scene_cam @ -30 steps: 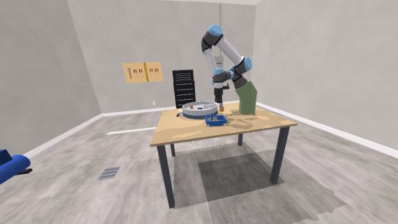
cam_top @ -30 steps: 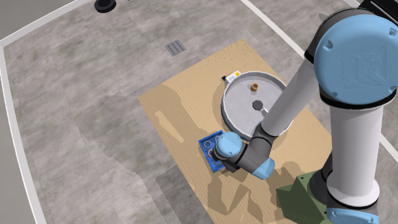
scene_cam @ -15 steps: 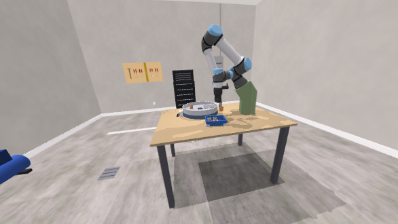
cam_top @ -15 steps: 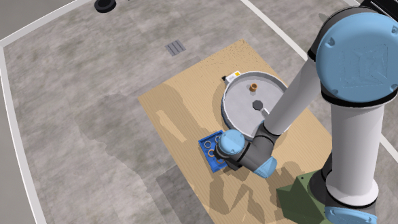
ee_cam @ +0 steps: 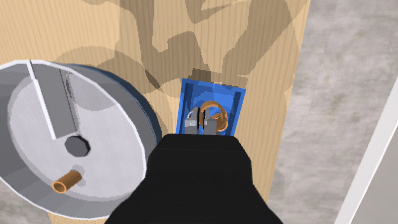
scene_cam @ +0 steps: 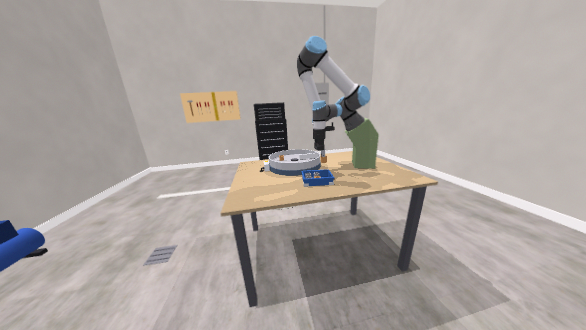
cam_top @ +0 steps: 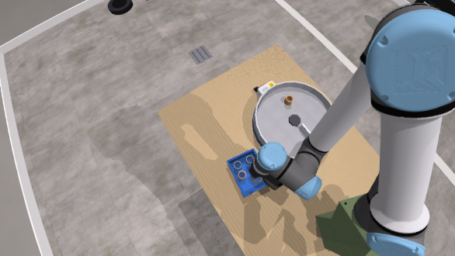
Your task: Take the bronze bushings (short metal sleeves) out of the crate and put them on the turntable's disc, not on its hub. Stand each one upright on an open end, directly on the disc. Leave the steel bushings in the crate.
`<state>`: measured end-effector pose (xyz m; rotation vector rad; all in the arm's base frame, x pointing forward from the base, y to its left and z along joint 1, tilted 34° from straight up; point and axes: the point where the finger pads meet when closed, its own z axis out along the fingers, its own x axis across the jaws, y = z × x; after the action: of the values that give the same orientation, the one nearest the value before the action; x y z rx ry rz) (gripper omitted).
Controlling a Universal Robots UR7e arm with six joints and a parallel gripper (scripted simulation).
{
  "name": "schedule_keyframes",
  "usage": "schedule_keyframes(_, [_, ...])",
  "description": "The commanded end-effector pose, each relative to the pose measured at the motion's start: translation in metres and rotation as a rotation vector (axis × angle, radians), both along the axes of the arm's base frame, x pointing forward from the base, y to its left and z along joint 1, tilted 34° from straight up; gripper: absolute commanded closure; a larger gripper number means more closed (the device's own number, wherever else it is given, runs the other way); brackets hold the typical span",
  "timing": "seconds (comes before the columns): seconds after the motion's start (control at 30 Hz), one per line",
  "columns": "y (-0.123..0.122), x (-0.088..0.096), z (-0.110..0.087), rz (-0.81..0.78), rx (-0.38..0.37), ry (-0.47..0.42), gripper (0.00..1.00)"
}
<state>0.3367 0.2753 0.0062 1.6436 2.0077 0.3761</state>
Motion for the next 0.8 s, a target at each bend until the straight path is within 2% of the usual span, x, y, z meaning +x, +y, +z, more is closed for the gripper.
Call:
schedule_keyframes(0.0, [-0.015, 0.002, 0.004, 0.003, 0.001, 0.001, 1.0])
schedule_keyframes(0.33, [-0.045, 0.009, 0.012, 0.003, 0.001, 0.001, 1.0])
schedule_keyframes(0.4, [-0.045, 0.009, 0.012, 0.003, 0.001, 0.001, 1.0])
schedule_keyframes(0.77, [-0.083, 0.017, 0.022, 0.003, 0.001, 0.001, 1.0])
